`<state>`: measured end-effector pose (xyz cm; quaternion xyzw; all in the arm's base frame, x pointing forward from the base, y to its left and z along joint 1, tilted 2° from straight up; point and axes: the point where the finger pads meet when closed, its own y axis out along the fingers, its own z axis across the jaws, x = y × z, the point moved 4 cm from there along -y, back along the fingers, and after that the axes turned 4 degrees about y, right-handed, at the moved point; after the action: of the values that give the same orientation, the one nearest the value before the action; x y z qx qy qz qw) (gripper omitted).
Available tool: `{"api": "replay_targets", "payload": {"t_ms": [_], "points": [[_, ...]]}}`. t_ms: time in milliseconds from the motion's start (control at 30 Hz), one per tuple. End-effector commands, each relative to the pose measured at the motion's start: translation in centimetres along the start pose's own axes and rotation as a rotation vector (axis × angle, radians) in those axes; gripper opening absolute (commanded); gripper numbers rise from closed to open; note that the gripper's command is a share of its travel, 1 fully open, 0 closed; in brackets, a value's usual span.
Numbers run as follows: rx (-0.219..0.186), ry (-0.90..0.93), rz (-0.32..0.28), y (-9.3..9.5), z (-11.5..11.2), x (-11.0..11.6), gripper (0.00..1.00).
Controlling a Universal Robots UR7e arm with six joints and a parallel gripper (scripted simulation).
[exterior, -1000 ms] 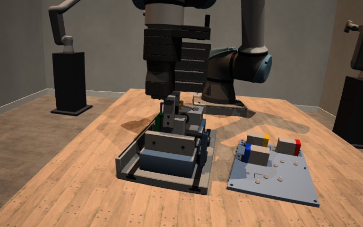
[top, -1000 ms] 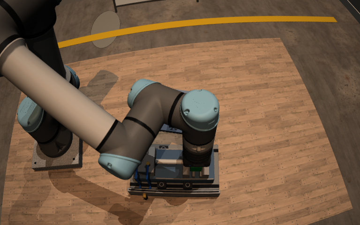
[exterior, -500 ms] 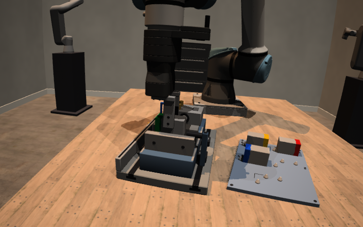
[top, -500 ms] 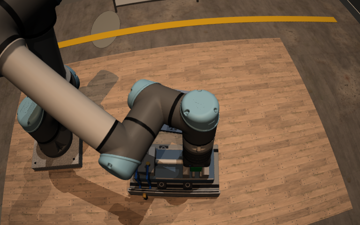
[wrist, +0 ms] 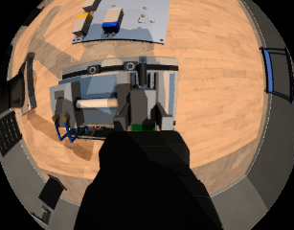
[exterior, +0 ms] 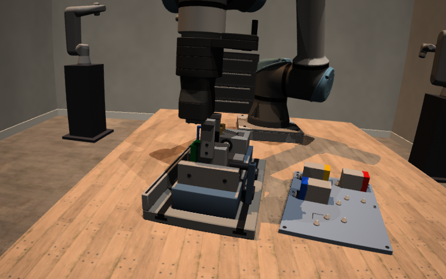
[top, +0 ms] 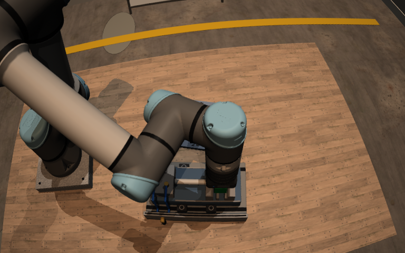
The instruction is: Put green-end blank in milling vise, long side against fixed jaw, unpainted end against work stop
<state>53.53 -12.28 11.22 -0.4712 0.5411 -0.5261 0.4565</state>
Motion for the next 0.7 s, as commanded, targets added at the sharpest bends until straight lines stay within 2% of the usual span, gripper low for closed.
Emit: {"api": "replay_targets", "payload": {"t_ms": [0, 667], "points": [[0.002, 0.000, -0.001, -0.06, 0.03, 0.01, 0.00], [0.002, 0.000, -0.001, 0.17, 0.10, -0.15, 0.00]]}}
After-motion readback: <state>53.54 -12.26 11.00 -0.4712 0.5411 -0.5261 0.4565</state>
